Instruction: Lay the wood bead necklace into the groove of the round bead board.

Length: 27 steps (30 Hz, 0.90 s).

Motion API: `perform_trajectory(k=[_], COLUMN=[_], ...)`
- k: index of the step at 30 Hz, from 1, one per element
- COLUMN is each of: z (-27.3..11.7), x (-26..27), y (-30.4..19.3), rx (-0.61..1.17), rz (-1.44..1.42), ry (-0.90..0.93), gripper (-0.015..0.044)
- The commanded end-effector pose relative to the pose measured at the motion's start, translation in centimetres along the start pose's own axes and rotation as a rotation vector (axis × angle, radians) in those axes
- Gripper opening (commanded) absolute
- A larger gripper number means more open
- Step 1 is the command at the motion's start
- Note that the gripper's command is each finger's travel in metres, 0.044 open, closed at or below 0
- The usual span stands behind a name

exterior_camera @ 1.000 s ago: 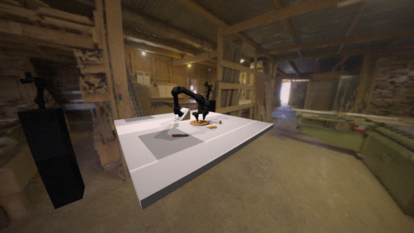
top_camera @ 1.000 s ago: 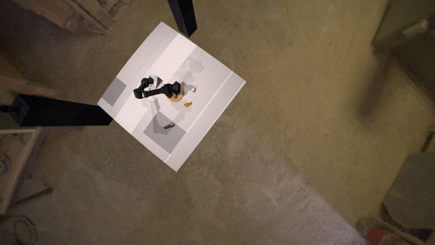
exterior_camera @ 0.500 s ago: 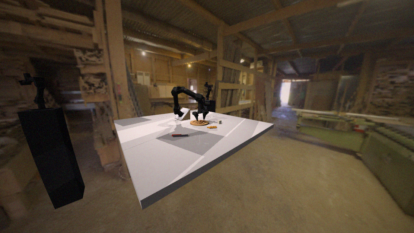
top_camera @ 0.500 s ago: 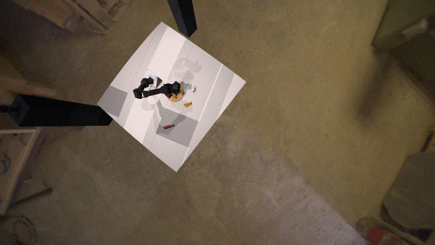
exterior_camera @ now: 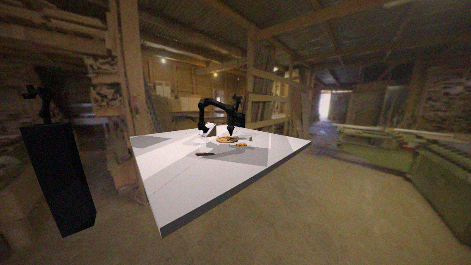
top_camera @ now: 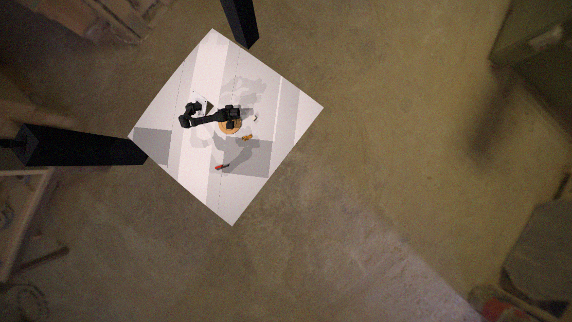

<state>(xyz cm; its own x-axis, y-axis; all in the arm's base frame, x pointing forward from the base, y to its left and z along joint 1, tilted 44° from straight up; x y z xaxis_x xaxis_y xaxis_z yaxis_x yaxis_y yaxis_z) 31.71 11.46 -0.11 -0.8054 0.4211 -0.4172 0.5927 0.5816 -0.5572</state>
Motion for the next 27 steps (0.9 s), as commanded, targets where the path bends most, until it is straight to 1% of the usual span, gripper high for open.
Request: perform_trajectory(k=[1,7,13,14,16,27], z=[-0.8,-0.8,0.8,0.0,0.1,1.7], x=[0.1,0.1,0.1,0.1,0.1,0.1], y=[1.1,1.1,1.1,1.2,1.2,1.2], rx=[-0.007,-0.007,-0.006,-0.013,-0.013,-0.009], rz=[-0.265,-0.265,-0.265,-0.26,-0.26,-0.262], ry=[0.005,0.005,0.004,0.0,0.001,0.002], gripper=[0.012,0.012,0.012,0.012,0.012,0.012])
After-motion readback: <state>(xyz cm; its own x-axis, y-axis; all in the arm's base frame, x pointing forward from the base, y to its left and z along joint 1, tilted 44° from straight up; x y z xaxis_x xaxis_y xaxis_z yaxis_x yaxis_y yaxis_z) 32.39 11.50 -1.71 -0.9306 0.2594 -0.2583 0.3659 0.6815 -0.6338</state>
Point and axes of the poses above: the point midway between the two fingers, 35 mm back from their tips, its own z axis out along the fingers, its own x axis across the jaws, y = z × x, the point moved 5 cm from there along -z, back along the fingers, and after that the axes turned 12 degrees about -z, right-handed, at the moved point
